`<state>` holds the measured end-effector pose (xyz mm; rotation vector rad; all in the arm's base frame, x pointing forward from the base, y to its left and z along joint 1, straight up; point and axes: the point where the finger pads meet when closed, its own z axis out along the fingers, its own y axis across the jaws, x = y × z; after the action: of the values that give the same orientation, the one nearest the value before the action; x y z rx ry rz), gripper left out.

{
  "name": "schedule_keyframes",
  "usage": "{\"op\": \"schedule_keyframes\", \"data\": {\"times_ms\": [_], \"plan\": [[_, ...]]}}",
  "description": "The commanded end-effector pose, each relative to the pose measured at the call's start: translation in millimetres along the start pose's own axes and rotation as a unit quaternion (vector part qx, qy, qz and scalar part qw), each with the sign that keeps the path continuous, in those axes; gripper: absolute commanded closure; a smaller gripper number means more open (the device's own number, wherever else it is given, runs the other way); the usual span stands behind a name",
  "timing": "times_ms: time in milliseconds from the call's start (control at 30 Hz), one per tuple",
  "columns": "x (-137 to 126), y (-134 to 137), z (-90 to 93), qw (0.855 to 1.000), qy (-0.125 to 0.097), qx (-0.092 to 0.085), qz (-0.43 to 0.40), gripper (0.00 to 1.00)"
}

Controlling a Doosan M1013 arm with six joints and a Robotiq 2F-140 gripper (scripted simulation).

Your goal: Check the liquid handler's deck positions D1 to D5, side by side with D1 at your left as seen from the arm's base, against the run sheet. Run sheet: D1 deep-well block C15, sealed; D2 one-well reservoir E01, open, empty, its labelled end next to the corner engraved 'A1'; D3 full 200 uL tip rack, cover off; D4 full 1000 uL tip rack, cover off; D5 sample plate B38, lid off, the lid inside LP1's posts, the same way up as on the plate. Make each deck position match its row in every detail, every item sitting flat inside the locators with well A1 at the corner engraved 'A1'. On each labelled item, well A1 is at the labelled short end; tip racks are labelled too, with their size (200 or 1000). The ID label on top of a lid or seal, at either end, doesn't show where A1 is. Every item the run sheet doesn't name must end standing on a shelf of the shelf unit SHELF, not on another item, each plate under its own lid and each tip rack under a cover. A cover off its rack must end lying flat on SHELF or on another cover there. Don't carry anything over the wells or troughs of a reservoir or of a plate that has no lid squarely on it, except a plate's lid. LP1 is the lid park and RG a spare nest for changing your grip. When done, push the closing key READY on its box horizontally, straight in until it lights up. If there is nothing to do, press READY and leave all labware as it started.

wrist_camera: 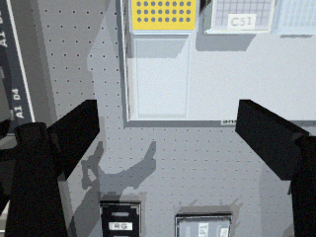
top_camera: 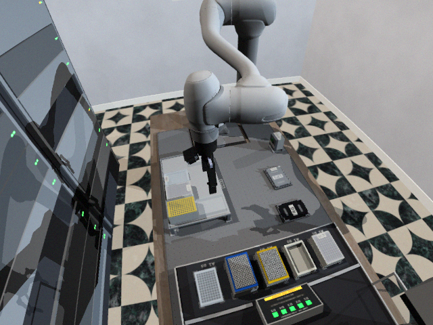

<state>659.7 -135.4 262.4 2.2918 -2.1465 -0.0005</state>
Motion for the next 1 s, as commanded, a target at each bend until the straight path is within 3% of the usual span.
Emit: {"op": "schedule_keyframes", "data": {"times_ms": [0,600,633,967], "plan": [[0.0,-0.3,-8.0,1.000,0.000,0.001,0.000,0.21],[0.0,-0.2,-29.3,1.000,0.000,0.001,0.000,0.21],[0.2,-5.2,-29.4,1.000,0.000,0.001,-0.010,0.90],[1.5,-43.1,-30.2,0.996,0.000,0.001,-0.090,0.90]]}}
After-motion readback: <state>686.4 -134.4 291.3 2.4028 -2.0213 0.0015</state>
